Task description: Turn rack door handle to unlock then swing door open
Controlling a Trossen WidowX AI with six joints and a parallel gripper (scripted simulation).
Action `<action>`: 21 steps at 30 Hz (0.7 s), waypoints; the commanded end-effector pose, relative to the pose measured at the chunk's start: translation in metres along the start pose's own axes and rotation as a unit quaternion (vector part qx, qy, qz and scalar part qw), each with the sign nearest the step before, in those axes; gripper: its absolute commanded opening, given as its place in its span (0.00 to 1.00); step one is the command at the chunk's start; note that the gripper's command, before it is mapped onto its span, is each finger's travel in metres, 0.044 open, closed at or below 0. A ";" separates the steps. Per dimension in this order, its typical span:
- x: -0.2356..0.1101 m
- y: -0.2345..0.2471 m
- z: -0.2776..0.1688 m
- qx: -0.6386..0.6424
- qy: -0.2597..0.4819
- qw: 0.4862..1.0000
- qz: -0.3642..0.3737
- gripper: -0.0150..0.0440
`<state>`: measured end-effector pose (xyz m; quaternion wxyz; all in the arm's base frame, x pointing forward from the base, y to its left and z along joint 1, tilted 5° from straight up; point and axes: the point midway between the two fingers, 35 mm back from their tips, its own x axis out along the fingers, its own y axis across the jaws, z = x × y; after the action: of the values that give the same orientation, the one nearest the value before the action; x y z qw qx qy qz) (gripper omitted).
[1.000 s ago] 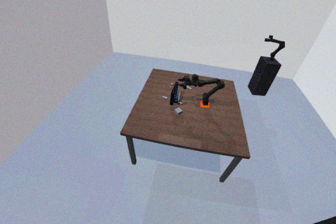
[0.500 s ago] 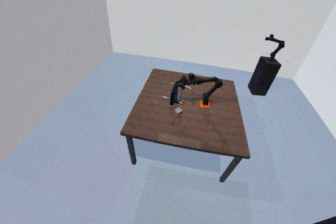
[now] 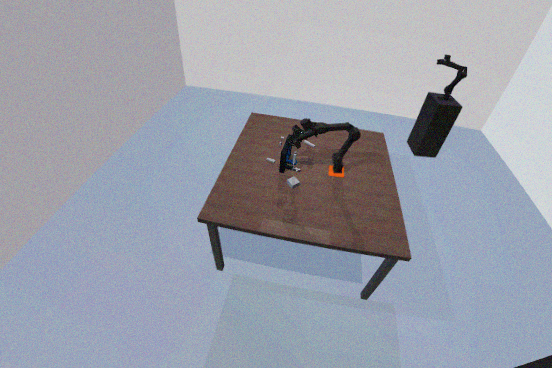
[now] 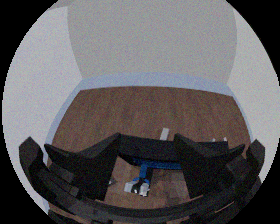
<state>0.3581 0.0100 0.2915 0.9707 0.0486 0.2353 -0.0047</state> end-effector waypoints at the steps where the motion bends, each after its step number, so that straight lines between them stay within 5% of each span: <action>1: 0.004 0.003 -0.003 0.009 0.040 0.999 -0.003 0.76; 21: 0.005 0.013 -0.030 0.035 0.245 0.968 -0.032 0.76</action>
<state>0.3522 0.0239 0.2653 0.8941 0.0718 0.4412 -0.0256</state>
